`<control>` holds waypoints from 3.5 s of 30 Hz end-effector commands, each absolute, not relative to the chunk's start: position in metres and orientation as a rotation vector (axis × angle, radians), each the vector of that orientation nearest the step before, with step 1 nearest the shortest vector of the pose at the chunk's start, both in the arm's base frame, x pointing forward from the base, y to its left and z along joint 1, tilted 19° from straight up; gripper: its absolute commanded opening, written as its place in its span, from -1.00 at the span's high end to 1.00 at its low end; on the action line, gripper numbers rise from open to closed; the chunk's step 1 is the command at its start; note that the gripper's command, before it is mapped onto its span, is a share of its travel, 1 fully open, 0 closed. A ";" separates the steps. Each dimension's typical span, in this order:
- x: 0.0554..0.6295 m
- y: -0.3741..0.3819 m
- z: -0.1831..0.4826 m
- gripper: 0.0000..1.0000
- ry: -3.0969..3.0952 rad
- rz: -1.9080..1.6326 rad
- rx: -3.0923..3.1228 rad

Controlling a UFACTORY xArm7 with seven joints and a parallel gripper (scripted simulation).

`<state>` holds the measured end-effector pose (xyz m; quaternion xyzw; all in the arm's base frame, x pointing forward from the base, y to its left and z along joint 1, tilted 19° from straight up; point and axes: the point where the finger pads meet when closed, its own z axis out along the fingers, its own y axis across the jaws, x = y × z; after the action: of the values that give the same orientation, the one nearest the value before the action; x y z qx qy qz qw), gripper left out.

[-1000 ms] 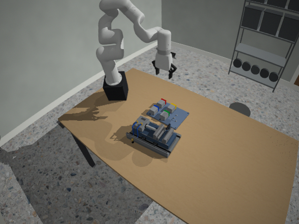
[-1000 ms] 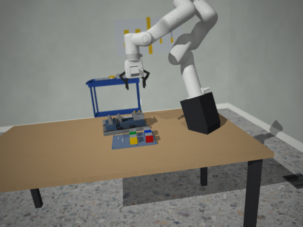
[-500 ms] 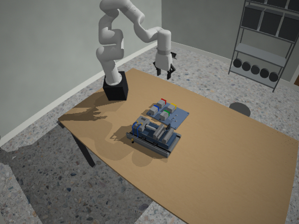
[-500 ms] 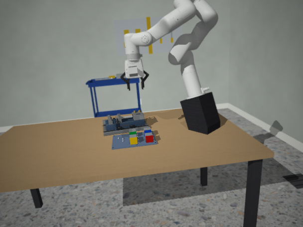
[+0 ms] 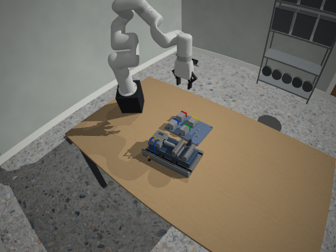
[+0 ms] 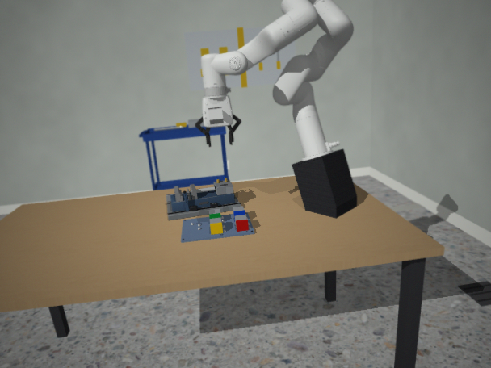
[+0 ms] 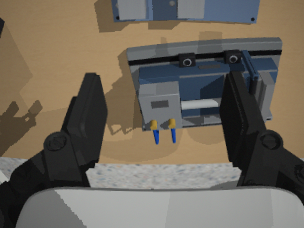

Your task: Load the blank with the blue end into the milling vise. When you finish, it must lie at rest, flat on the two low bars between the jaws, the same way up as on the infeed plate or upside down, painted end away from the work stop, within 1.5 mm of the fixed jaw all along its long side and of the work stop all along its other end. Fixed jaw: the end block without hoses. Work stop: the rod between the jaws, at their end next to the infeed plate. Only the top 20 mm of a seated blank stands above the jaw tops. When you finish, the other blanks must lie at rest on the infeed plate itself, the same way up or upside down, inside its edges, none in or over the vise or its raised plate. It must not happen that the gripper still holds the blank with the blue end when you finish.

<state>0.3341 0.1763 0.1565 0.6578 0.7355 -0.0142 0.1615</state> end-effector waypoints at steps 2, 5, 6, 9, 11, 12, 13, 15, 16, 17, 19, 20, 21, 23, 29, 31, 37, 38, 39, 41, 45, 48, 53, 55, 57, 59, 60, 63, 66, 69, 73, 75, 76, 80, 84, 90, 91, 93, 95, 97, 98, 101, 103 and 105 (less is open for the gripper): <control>0.335 0.177 0.158 -0.52 2.100 -0.036 1.876; 0.335 0.177 0.158 -0.52 2.100 -0.036 1.876; 0.335 0.177 0.158 -0.52 2.100 -0.036 1.876; 0.335 0.177 0.158 -0.52 2.100 -0.036 1.876; 0.335 0.177 0.158 -0.52 2.100 -0.036 1.876; 0.335 0.177 0.158 -0.52 2.100 -0.036 1.876; 0.335 0.177 0.158 -0.52 2.100 -0.036 1.876; 0.335 0.177 0.158 -0.52 2.100 -0.036 1.876; 0.335 0.177 0.158 -0.52 2.100 -0.036 1.876; 0.335 0.177 0.158 -0.52 2.100 -0.036 1.876; 0.335 0.177 0.158 -0.52 2.100 -0.036 1.876; 0.335 0.177 0.158 -0.52 2.100 -0.036 1.876; 0.335 0.177 0.158 -0.52 2.100 -0.036 1.876; 0.335 0.177 0.158 -0.52 2.100 -0.036 1.876; 0.335 0.175 0.153 -0.52 2.100 -0.036 1.877; 0.335 0.170 0.144 -0.52 2.100 -0.036 1.877; 0.334 0.156 0.118 -0.52 2.099 -0.036 1.877; 0.334 0.154 0.114 -0.52 2.099 -0.036 1.877; 0.334 0.154 0.114 -0.52 2.099 -0.036 1.877; 0.334 0.154 0.114 -0.52 2.099 -0.036 1.877; 0.334 0.154 0.114 -0.52 2.099 -0.036 1.877; 0.334 0.147 0.101 -0.52 2.099 -0.036 1.877; 0.334 0.135 0.079 -0.52 2.099 -0.036 1.878; 0.334 0.130 0.070 -0.52 2.099 -0.036 1.878; 0.334 0.130 0.070 -0.52 2.099 -0.036 1.878; 0.334 0.130 0.070 -0.52 2.099 -0.036 1.878; 0.334 0.130 0.070 -0.52 2.099 -0.036 1.878; 0.334 0.127 0.065 -0.52 2.099 -0.036 1.878; 0.334 0.119 0.049 -0.52 2.099 -0.036 1.878; 0.334 0.111 0.033 -0.52 2.099 -0.036 1.878; 0.334 0.102 0.017 -0.52 2.099 -0.036 1.878; 0.334 0.102 0.017 -0.52 2.099 -0.036 1.878; 0.334 0.102 0.017 -0.52 2.099 -0.036 1.878; 0.333 0.099 0.013 -0.52 2.098 -0.038 1.879; 0.333 0.088 -0.008 -0.52 2.098 -0.037 1.879; 0.333 0.075 -0.034 -0.52 2.099 -0.037 1.878; 0.333 0.075 -0.034 -0.52 2.099 -0.037 1.878; 0.333 0.075 -0.034 -0.52 2.099 -0.037 1.878; 0.333 0.075 -0.034 -0.52 2.099 -0.037 1.878; 0.333 0.075 -0.033 -0.52 2.097 -0.040 1.880; 0.333 0.075 -0.032 -0.52 2.097 -0.040 1.879; 0.333 0.077 -0.030 -0.52 2.098 -0.039 1.879; 0.333 0.078 -0.028 -0.52 2.098 -0.038 1.879; 0.333 0.079 -0.027 -0.52 2.098 -0.038 1.879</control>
<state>0.3325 0.0771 -0.0291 0.6581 0.7352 -0.0142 0.1615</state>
